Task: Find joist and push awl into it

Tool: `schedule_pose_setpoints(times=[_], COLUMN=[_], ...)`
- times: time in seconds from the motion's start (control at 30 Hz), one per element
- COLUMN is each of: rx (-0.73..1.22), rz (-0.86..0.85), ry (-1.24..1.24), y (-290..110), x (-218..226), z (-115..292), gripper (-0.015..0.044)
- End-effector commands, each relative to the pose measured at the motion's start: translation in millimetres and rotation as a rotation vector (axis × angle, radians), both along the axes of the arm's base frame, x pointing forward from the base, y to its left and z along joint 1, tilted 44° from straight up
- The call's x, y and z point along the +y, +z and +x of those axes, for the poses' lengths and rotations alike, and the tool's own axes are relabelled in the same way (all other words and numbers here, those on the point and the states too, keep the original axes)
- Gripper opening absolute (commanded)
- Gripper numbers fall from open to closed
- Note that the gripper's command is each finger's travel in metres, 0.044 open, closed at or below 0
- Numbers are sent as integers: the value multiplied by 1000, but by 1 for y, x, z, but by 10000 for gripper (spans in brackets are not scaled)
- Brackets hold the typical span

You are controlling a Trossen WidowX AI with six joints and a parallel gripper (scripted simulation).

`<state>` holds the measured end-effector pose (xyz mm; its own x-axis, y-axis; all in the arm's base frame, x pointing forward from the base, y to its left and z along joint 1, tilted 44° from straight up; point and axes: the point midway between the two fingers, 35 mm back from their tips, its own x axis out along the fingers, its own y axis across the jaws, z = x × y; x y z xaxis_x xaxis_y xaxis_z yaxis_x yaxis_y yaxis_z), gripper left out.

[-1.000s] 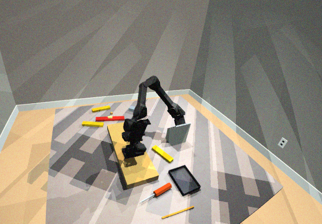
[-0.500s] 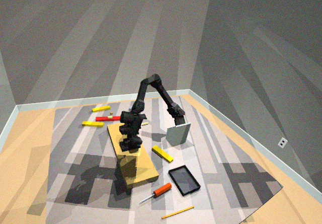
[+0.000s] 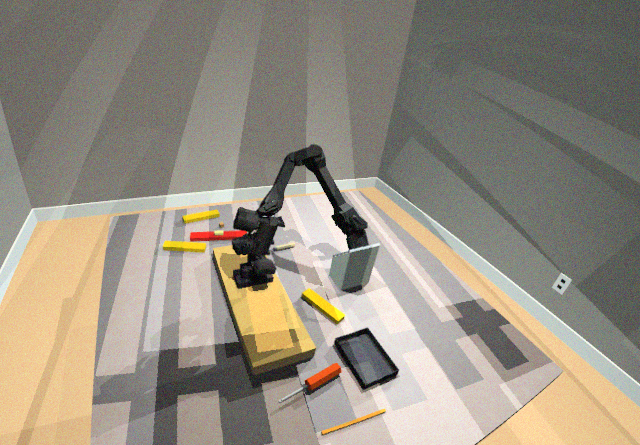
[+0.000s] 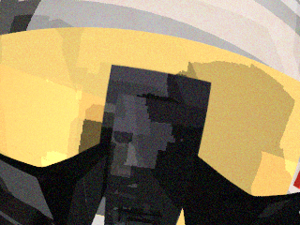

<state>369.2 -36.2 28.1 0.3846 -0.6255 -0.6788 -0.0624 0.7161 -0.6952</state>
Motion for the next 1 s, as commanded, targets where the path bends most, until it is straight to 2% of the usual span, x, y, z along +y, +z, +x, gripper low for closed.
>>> schedule_pose_setpoints(times=[0.0, 0.97], rx=[2, -1], rz=[-6, -11], ry=[-3, -3], y=[11, 93], x=[-12, -95], z=[-1, 7], gripper=[0, 0])
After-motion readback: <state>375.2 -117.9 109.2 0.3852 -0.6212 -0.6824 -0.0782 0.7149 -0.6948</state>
